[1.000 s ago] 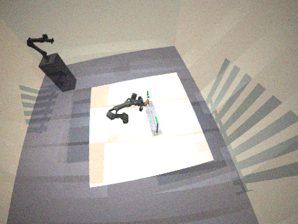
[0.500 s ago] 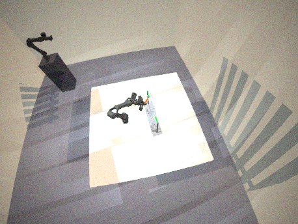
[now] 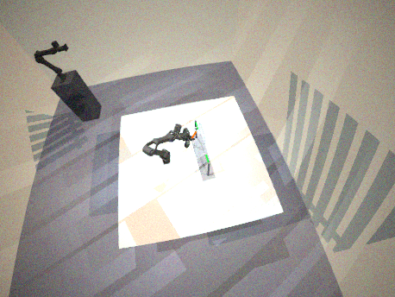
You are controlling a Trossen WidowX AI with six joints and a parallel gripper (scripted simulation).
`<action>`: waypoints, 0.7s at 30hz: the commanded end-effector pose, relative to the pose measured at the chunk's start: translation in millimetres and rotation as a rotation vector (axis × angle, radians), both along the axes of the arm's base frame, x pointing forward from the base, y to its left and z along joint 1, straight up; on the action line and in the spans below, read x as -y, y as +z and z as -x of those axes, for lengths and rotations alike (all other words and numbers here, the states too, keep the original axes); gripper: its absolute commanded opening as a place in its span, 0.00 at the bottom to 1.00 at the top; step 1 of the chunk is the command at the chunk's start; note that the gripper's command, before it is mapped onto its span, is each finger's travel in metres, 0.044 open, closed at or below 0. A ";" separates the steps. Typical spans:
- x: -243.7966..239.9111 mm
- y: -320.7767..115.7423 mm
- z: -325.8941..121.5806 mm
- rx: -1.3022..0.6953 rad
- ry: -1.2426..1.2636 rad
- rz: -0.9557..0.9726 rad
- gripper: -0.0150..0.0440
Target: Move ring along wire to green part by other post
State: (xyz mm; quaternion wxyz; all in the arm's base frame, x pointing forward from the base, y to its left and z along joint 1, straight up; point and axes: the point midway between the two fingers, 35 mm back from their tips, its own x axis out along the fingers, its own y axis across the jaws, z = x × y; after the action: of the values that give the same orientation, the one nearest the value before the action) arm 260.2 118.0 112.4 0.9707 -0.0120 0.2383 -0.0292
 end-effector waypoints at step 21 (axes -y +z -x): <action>0.2 -0.6 0.0 0.000 -0.001 0.001 0.40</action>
State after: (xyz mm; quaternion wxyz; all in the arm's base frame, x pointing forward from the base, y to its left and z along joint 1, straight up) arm 260.2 117.8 111.8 0.9706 -0.0125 0.2386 -0.0296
